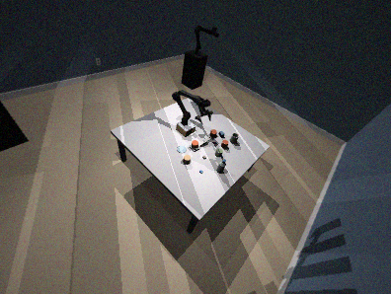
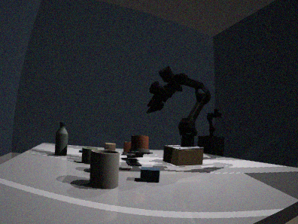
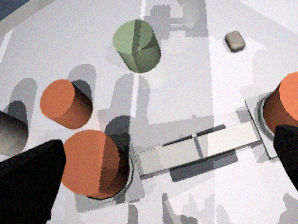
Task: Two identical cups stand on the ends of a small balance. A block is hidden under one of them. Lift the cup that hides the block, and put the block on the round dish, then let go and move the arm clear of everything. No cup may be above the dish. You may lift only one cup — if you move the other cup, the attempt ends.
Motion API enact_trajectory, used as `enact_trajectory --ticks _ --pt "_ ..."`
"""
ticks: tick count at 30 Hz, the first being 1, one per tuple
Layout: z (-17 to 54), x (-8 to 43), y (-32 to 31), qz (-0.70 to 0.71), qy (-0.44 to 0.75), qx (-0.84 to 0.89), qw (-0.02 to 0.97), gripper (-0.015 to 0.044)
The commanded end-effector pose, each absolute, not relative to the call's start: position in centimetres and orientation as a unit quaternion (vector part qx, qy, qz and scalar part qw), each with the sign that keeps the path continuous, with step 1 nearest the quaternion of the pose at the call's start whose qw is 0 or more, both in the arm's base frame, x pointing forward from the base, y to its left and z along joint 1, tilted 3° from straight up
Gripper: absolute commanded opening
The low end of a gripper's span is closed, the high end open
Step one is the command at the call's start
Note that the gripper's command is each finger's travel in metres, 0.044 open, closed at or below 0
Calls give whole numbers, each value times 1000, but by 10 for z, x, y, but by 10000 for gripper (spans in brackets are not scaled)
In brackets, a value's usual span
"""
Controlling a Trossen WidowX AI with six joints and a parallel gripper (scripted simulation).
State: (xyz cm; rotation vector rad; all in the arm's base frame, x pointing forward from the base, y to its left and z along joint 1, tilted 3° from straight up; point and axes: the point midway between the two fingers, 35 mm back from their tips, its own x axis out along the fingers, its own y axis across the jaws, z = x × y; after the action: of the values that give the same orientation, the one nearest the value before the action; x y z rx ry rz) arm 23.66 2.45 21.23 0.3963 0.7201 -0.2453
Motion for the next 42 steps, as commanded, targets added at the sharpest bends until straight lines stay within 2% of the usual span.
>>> enact_trajectory --ticks 1,6,12,25,42 --pt "200 215 26 -103 355 132 920 440" --pt "183 190 25 -80 357 57 929 440" --pt "181 188 24 -77 358 44 930 440" --pt "176 211 10 -33 443 -135 886 440" --pt "154 249 -25 104 545 -326 766 440"
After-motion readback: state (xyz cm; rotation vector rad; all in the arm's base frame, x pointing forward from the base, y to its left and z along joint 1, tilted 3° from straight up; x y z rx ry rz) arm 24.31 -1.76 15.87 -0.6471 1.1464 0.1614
